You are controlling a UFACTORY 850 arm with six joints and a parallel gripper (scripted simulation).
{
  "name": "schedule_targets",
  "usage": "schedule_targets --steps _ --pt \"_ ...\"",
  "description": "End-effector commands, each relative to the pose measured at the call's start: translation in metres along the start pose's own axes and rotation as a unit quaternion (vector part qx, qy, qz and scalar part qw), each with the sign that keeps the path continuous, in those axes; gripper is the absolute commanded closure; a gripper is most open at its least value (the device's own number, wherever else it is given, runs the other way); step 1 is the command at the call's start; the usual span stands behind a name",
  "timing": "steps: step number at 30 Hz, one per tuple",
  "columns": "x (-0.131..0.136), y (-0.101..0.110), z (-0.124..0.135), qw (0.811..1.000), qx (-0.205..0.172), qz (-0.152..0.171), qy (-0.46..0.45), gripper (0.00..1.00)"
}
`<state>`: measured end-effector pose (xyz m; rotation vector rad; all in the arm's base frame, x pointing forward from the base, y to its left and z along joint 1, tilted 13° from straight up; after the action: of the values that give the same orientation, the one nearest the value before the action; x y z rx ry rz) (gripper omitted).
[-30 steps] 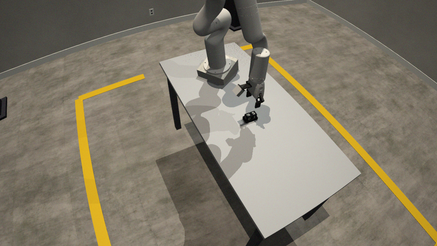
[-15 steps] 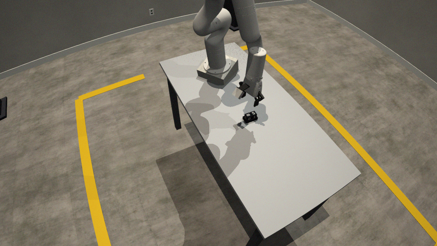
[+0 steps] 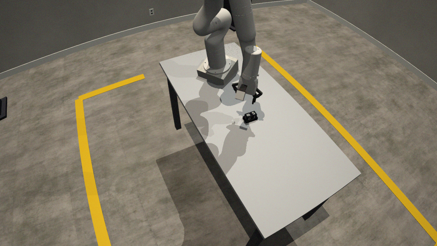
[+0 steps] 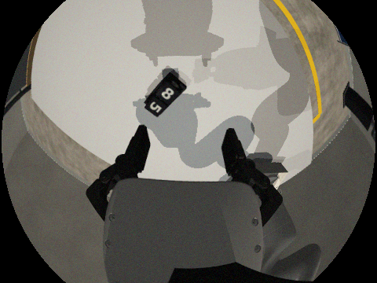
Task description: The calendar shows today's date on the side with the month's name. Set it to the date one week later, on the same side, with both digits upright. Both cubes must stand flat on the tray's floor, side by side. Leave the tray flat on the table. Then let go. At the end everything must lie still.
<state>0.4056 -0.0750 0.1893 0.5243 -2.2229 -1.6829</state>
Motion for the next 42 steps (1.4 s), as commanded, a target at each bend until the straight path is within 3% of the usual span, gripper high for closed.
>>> schedule_targets --steps 1,12,27,29,30,35,36,42 --pt "0.009 -0.001 0.0 0.996 -0.003 0.0 0.085 0.0" --pt "0.024 -0.004 0.003 0.976 -0.002 0.0 0.219 0.0" --pt "0.051 -0.008 0.012 0.894 -0.002 -0.002 0.447 0.0" --pt "0.051 -0.008 0.012 0.894 -0.002 -0.002 0.447 0.0" --pt "0.055 -0.009 0.014 0.876 -0.002 -0.002 0.483 0.0" --pt "0.062 -0.01 0.016 0.847 -0.003 -0.003 0.532 0.0" --pt "0.065 -0.01 0.017 0.832 -0.003 -0.004 0.555 0.0" --pt "0.073 -0.011 0.021 0.787 -0.004 -0.006 0.618 0.0"
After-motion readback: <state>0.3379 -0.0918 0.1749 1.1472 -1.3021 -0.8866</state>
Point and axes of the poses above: the point where the finger pads meet when closed, its own y axis back along the fingers, its own x axis across the jaws, z = x × y, the point moved 7 cm from there along y, back along the fingers, and after that the axes turned 4 degrees about -y, right-handed, at the moved point
